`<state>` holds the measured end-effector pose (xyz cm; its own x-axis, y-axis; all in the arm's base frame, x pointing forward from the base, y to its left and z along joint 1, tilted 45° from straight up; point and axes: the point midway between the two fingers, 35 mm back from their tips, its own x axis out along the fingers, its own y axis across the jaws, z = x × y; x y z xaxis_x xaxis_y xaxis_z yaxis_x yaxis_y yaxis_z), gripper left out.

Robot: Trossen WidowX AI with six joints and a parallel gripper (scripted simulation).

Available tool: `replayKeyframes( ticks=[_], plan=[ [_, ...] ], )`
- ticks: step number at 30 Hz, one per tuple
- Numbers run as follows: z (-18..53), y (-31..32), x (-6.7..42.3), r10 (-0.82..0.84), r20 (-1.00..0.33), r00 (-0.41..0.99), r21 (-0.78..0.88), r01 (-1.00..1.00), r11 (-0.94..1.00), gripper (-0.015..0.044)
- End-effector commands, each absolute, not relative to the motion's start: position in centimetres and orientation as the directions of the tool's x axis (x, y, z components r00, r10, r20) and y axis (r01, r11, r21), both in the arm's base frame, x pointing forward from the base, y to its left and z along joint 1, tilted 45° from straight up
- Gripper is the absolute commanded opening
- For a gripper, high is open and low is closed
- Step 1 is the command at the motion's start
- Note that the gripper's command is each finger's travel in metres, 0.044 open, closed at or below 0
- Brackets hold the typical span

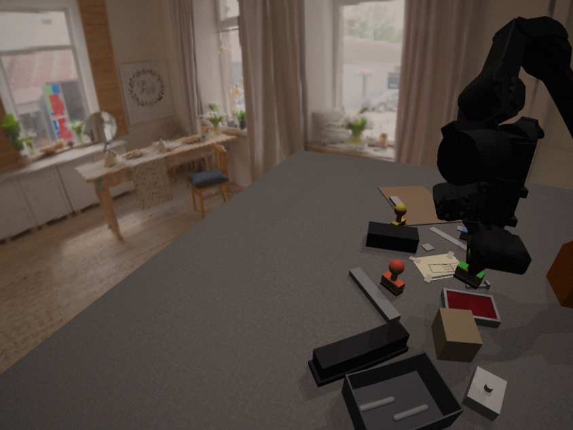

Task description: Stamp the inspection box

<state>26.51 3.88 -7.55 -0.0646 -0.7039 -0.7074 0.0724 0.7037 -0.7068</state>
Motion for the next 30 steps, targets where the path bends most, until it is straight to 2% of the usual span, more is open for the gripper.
replayKeyframes(
  ticks=[1,6,30],
  plan=[
    [-7.2,3.9,25.3,-0.698,-0.714,-0.059,-0.7,0.085,0.709,0.0],
    [-7.1,3.8,23.9,-0.699,-0.713,-0.06,-0.701,0.085,0.708,0.0],
    [-8.2,2.7,23.9,-0.699,-0.712,-0.058,-0.702,0.082,0.708,0.0]
  ],
)
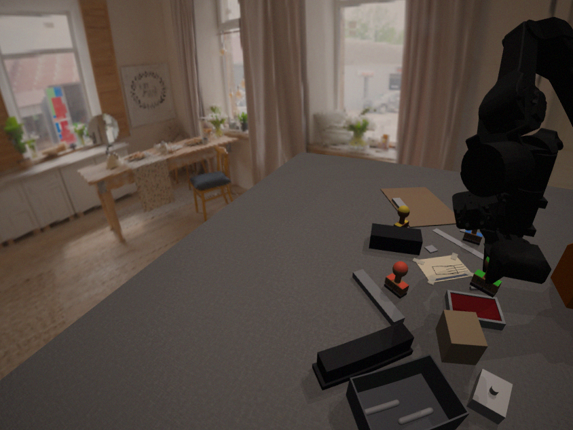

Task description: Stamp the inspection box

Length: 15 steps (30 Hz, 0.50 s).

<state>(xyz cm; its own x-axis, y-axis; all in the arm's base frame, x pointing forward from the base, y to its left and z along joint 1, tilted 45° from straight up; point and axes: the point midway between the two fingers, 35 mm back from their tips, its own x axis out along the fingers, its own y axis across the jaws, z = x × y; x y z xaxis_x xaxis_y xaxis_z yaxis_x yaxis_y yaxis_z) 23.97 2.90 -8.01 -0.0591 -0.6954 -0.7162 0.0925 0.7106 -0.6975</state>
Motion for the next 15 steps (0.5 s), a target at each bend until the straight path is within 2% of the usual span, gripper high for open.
replayKeyframes(
  ticks=[1,15],
  plan=[
    [-8.25,2.68,23.92,-0.699,-0.712,-0.058,-0.702,0.082,0.708,0.0],
    [-8.92,2.02,23.89,-0.7,-0.711,-0.058,-0.703,0.082,0.707,0.0]
  ],
)
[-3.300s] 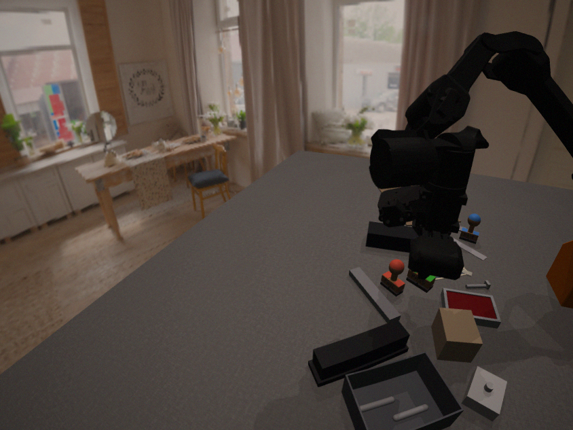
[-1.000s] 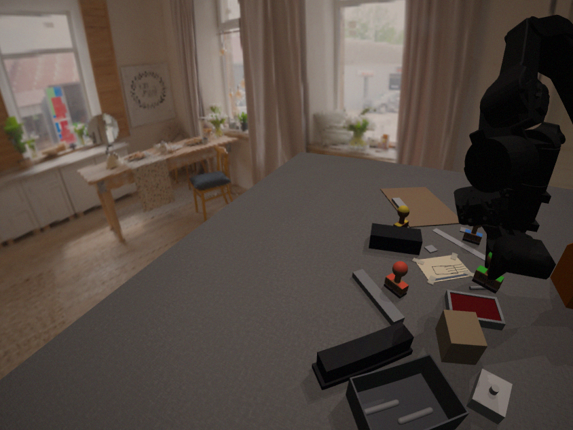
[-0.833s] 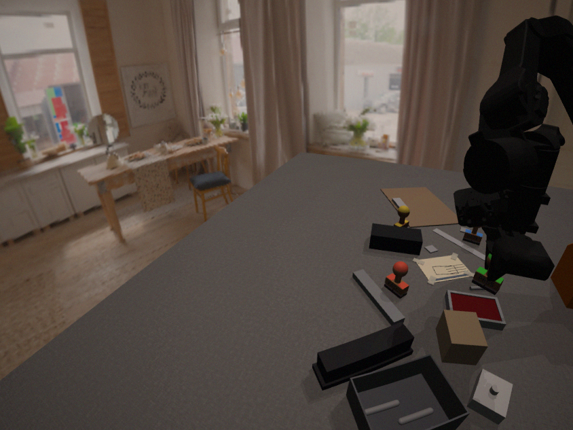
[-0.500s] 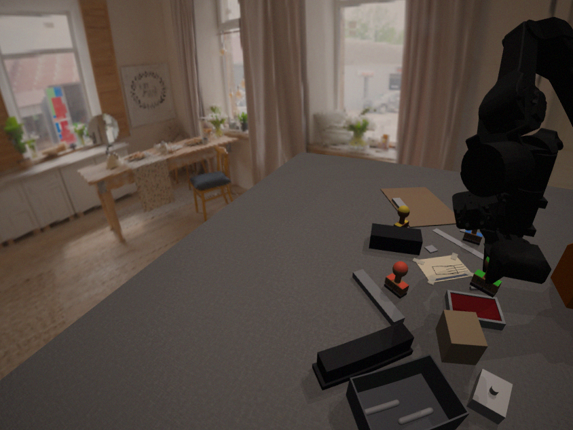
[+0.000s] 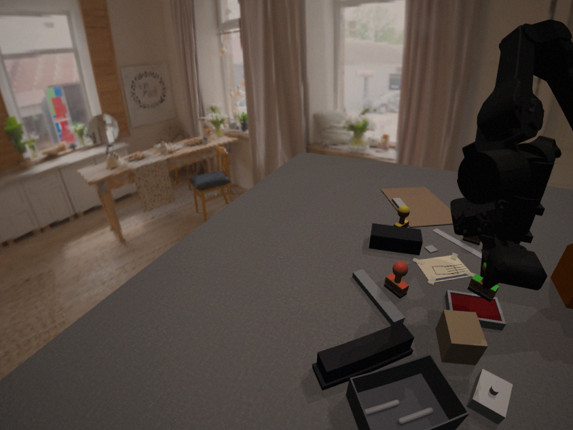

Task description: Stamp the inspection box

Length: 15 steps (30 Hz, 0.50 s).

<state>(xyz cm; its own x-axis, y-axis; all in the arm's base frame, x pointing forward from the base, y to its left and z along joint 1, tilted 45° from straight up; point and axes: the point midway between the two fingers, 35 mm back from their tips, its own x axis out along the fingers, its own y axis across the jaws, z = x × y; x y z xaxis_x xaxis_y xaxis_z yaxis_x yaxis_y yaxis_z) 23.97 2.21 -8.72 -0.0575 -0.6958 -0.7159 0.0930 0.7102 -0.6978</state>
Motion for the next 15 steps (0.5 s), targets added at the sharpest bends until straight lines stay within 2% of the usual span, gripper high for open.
replayKeyframes(
  ticks=[1,15],
  plan=[
    [-8.97,1.98,23.89,-0.7,-0.711,-0.058,-0.703,0.082,0.707,0.0],
    [-9.61,1.31,23.83,-0.702,-0.71,-0.057,-0.704,0.082,0.706,0.0]
  ],
)
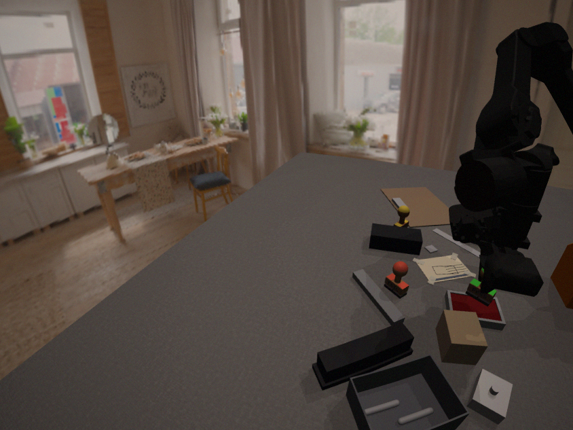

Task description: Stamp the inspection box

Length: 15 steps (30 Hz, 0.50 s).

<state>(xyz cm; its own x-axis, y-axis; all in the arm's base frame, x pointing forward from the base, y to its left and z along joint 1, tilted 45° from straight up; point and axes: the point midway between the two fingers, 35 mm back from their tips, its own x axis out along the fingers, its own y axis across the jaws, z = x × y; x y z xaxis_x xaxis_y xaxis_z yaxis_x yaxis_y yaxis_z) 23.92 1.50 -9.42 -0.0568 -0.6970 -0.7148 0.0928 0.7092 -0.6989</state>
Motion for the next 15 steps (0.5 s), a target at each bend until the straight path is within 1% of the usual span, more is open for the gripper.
replayKeyframes(
  ticks=[1,15],
  plan=[
    [-9.66,1.26,23.82,-0.702,-0.71,-0.057,-0.704,0.082,0.706,0.0],
    [-10.28,0.6,23.72,-0.703,-0.709,-0.057,-0.705,0.082,0.704,0.0]
  ],
)
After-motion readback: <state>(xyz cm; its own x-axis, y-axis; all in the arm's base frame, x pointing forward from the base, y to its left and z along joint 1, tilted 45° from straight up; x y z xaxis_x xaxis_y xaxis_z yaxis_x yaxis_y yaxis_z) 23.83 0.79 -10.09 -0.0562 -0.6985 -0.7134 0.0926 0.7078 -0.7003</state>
